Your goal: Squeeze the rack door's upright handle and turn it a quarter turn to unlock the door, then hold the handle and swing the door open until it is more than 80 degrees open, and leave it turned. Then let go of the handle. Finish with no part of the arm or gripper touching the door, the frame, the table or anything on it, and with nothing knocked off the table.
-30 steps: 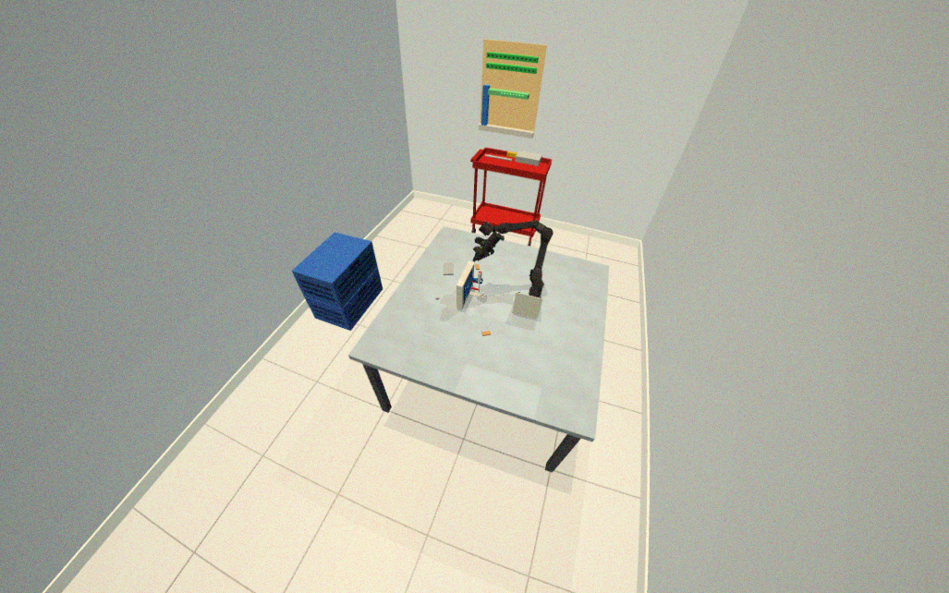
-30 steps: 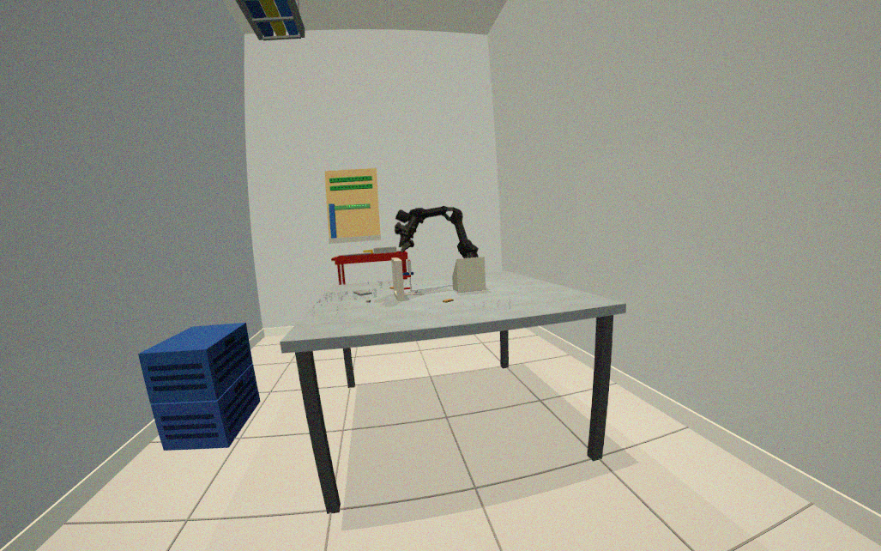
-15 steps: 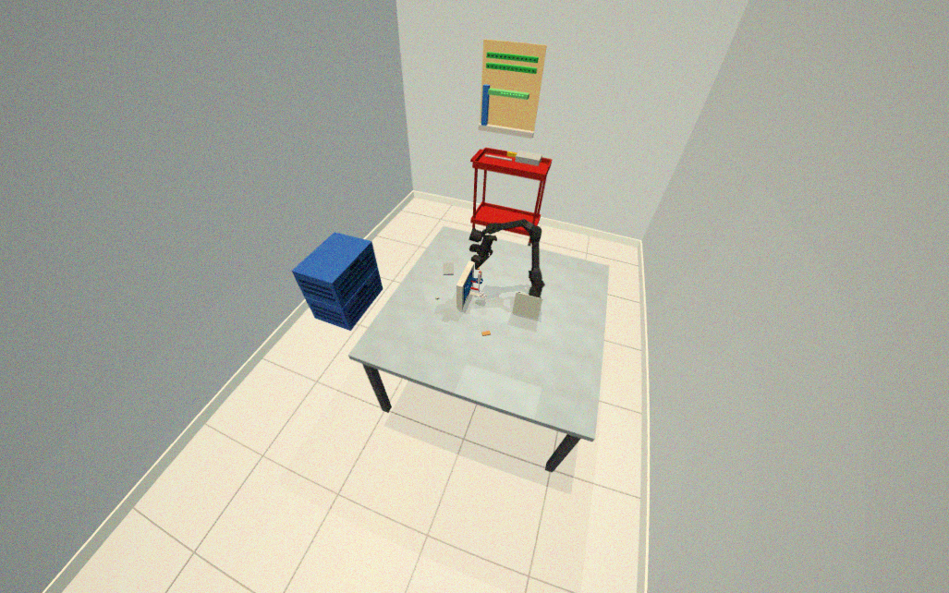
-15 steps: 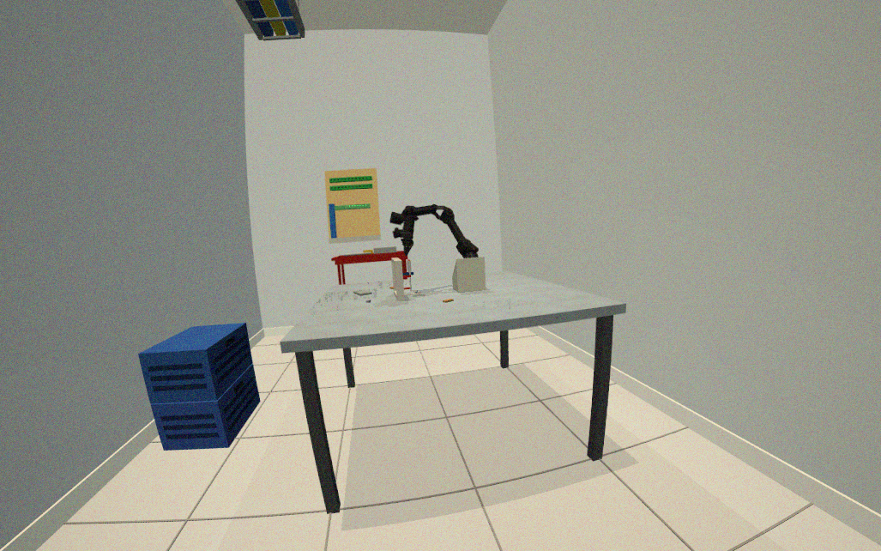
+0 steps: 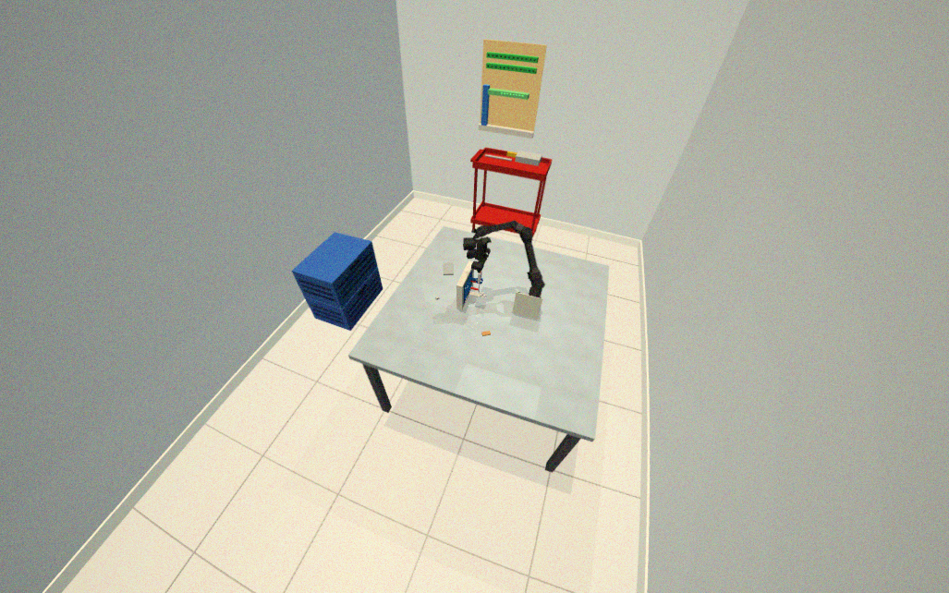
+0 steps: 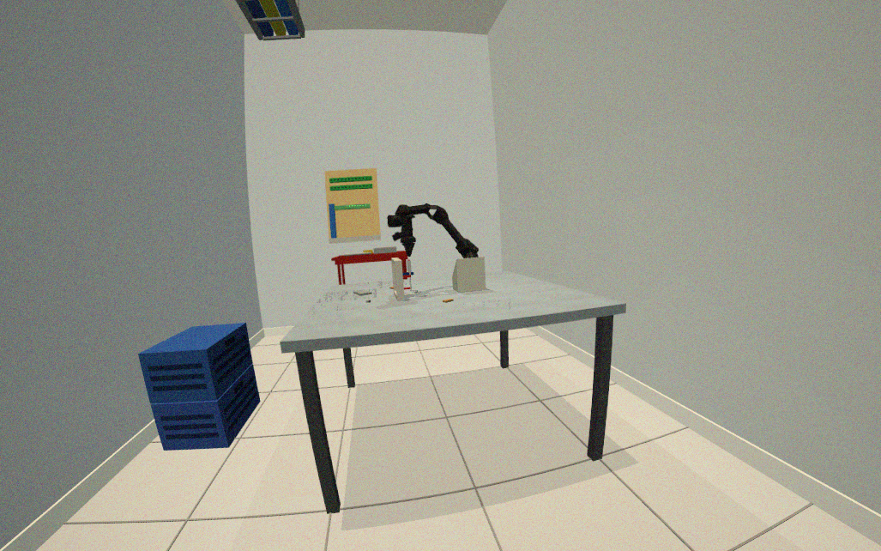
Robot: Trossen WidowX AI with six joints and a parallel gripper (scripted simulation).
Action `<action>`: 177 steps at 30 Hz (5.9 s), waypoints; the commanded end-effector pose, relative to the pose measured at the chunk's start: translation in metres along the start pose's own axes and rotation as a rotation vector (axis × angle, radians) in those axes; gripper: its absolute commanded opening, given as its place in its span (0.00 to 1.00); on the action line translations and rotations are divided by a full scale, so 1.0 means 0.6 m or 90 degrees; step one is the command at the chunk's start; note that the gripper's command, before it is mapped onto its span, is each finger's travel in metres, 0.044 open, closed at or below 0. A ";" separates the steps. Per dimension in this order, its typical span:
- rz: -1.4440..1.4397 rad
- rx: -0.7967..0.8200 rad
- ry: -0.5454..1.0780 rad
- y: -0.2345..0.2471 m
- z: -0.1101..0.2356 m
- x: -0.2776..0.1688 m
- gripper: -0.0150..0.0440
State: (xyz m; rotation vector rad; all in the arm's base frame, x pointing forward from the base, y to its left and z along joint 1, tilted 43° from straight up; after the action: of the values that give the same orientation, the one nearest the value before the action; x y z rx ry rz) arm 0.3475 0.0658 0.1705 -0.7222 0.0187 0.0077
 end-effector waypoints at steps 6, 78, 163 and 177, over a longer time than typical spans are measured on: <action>0.004 -0.012 0.002 0.001 -0.009 0.003 0.74; -0.231 -0.014 -0.001 -0.002 -0.113 0.001 0.28; -0.288 -0.015 0.000 -0.002 -0.114 0.001 0.74; 0.153 -0.014 0.004 -0.002 -0.114 0.001 0.74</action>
State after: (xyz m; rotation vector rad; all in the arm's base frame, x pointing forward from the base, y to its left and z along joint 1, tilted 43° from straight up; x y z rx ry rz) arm 0.3467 0.0197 0.1200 -0.7445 0.0546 0.0855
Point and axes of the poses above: the point midway between the two fingers, 35 mm back from their tips, its own z axis back along the fingers, its own y axis across the jaws, x = y × z, the point moved 8 cm from there along z, back along the fingers, and after that the axes turned 4 degrees about z, right-handed, at the moved point
